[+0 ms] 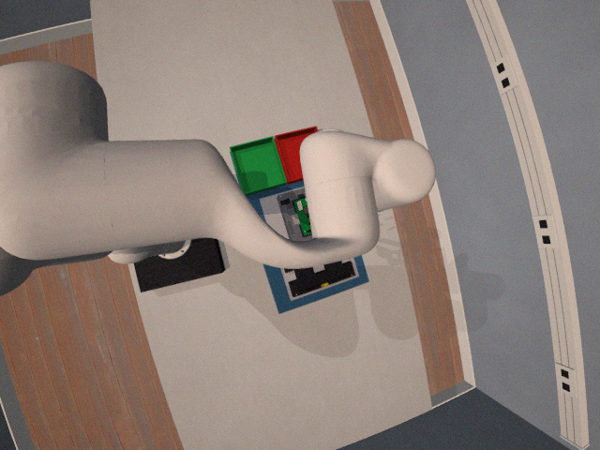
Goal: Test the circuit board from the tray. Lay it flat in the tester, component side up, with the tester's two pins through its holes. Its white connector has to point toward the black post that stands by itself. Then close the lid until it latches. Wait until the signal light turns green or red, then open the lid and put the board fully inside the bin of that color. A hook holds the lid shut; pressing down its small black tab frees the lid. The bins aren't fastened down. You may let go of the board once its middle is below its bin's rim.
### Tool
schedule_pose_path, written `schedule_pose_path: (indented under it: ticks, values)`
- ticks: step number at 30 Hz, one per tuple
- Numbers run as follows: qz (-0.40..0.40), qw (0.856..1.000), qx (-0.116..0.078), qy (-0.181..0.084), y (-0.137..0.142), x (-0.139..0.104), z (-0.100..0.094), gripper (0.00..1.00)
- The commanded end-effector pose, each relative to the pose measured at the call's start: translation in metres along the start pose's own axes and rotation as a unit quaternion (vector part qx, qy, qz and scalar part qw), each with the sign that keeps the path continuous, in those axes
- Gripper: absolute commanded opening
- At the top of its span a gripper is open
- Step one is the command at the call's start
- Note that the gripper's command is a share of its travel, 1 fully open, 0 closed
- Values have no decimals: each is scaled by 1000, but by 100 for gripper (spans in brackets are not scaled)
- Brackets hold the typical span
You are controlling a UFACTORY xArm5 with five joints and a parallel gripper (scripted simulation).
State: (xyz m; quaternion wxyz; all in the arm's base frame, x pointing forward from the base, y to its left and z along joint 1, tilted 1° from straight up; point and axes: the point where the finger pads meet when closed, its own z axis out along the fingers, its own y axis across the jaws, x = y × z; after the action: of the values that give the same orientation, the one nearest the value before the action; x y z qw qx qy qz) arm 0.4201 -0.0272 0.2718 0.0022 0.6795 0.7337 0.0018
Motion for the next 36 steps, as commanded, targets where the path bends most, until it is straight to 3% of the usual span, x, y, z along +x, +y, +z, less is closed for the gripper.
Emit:
schedule_pose_path:
  ticks: [1,10,16,22,24,36]
  values:
    - [0,1000,-3,0,-3,0,-2,100]
    - [0,1000,-3,0,-3,0,2,100]
    - [0,1000,-3,0,-3,0,18,100]
    - [0,1000,-3,0,-3,0,47,100]
    - [0,1000,-3,0,-3,0,47,100]
    - [0,1000,-3,0,-2,1,127,100]
